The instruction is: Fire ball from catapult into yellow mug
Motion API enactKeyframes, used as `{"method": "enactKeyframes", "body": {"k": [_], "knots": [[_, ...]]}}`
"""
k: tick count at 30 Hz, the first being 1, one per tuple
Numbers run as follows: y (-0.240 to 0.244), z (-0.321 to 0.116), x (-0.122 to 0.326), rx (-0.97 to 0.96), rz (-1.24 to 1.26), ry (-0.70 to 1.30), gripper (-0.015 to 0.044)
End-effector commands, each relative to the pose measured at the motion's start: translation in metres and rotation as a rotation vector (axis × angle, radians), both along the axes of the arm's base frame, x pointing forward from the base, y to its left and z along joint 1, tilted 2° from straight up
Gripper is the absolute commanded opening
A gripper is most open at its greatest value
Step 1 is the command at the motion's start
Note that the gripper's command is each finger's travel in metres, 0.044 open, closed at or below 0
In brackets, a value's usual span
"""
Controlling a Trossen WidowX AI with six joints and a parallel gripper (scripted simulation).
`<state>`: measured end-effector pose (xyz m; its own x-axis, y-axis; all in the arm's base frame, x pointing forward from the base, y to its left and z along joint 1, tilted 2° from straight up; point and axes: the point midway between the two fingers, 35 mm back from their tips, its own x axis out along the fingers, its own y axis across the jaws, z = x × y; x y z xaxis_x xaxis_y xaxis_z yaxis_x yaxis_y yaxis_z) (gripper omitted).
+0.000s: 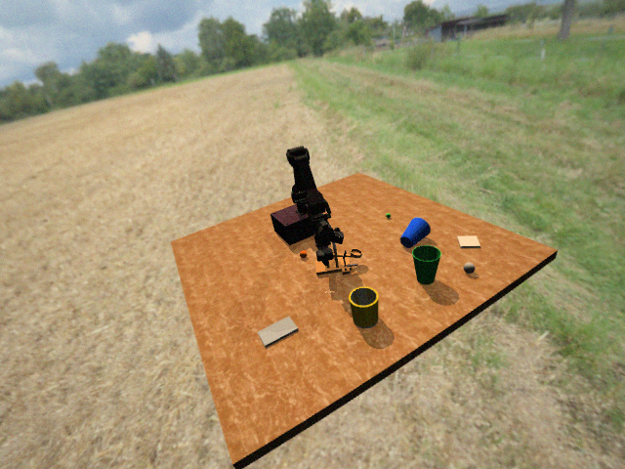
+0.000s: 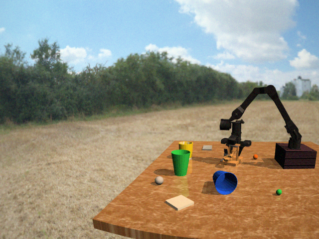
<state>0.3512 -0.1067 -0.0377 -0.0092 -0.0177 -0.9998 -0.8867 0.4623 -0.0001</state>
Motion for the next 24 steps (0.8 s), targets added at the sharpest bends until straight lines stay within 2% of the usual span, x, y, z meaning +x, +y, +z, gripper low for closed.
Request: {"method": "enactKeyframes", "body": {"k": [1,6,20,23,24], "knots": [[0.0,0.0,0.0,0.0,0.0,0.0,0.0],[0.0,0.0,0.0,0.0,0.0,0.0,0.0],[0.0,0.003,0.0,0.0,0.0,0.0,0.0368],[0.0,0.041,0.003,0.0,0.001,0.0,0.044],[0.0,0.059,0.003,0.0,0.001,-0.001,0.044]]}}
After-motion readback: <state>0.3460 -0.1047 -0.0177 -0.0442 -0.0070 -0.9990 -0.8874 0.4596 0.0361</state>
